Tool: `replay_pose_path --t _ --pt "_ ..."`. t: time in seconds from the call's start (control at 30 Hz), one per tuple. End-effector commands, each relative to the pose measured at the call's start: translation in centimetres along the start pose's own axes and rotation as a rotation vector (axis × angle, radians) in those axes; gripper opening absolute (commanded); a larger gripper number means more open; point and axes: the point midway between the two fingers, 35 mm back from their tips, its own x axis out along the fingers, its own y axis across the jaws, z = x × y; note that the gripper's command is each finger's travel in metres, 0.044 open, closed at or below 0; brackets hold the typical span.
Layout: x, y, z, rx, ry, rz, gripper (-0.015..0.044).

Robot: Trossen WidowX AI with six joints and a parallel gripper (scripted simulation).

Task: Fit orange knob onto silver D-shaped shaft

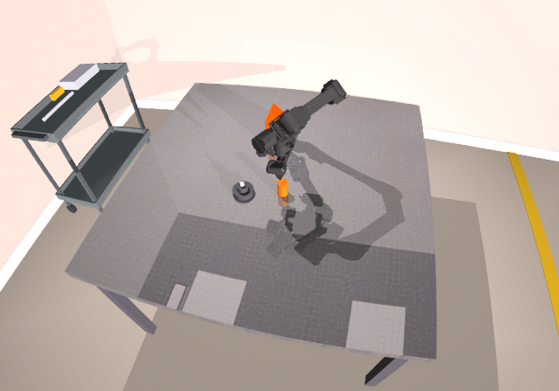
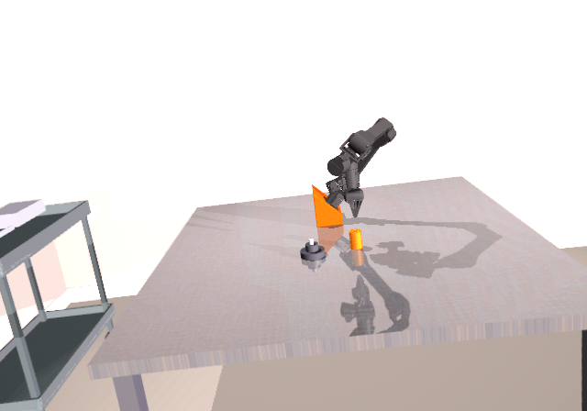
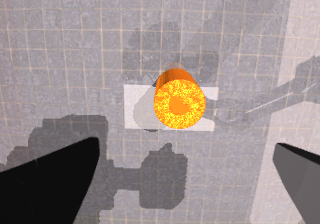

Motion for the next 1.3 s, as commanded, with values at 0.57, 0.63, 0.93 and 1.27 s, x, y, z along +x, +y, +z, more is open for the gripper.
replay_pose_path --t 0.57,0.63,0.93,1.27 --pt "5.5 0.1 0.2 -0.017 -0.002 0.001 0.0440" --pt "5.8 0.1 0.2 -0.017 -0.002 0.001 0.0440" --pt "7.3 0.2 0.2 -0.017 -0.003 0.002 0.0440" --pt "8.9 0.2 0.3 -0.017 -0.002 0.002 0.0440"
